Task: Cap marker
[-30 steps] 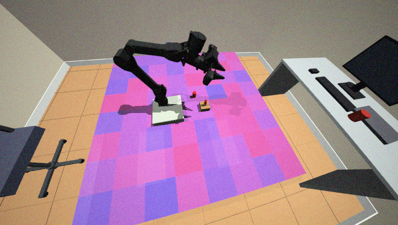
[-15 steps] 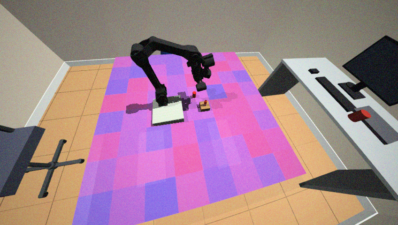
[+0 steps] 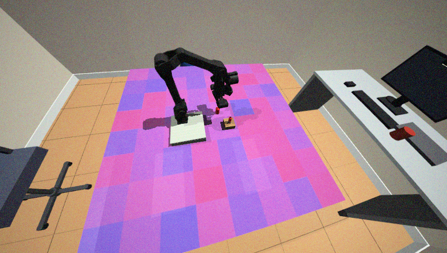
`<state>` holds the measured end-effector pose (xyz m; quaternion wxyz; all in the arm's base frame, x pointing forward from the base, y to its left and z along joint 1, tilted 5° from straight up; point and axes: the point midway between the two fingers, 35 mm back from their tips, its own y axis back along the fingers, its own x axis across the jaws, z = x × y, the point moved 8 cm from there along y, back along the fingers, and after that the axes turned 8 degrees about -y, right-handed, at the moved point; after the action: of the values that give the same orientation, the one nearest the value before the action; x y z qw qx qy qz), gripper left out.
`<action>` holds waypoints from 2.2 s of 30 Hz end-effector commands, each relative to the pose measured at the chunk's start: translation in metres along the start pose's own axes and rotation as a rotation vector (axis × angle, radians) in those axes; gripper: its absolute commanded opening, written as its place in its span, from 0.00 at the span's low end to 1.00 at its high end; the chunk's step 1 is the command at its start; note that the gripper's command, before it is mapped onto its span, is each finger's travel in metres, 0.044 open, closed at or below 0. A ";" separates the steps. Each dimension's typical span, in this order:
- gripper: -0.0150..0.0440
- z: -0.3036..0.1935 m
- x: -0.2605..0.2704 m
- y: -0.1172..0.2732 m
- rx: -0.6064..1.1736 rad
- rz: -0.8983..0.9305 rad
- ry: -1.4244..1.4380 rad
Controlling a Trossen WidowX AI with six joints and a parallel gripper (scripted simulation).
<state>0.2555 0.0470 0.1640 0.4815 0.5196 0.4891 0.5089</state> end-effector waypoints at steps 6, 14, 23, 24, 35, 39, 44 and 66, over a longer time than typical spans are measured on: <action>0.67 -0.002 0.002 -0.029 0.021 0.000 -0.002; 0.67 -0.001 0.002 -0.035 0.021 0.000 -0.002; 0.67 -0.001 0.002 -0.049 0.021 0.000 -0.002; 0.67 -0.001 0.002 -0.051 0.021 0.000 -0.002; 0.67 -0.001 0.003 -0.068 0.021 0.000 -0.002; 0.67 -0.002 0.003 -0.075 0.022 0.000 -0.002; 0.67 -0.003 0.003 -0.082 0.022 0.000 -0.002; 0.25 -0.001 0.003 -0.071 0.021 0.000 -0.002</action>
<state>0.2511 0.0542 0.0847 0.4735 0.5268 0.4978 0.5005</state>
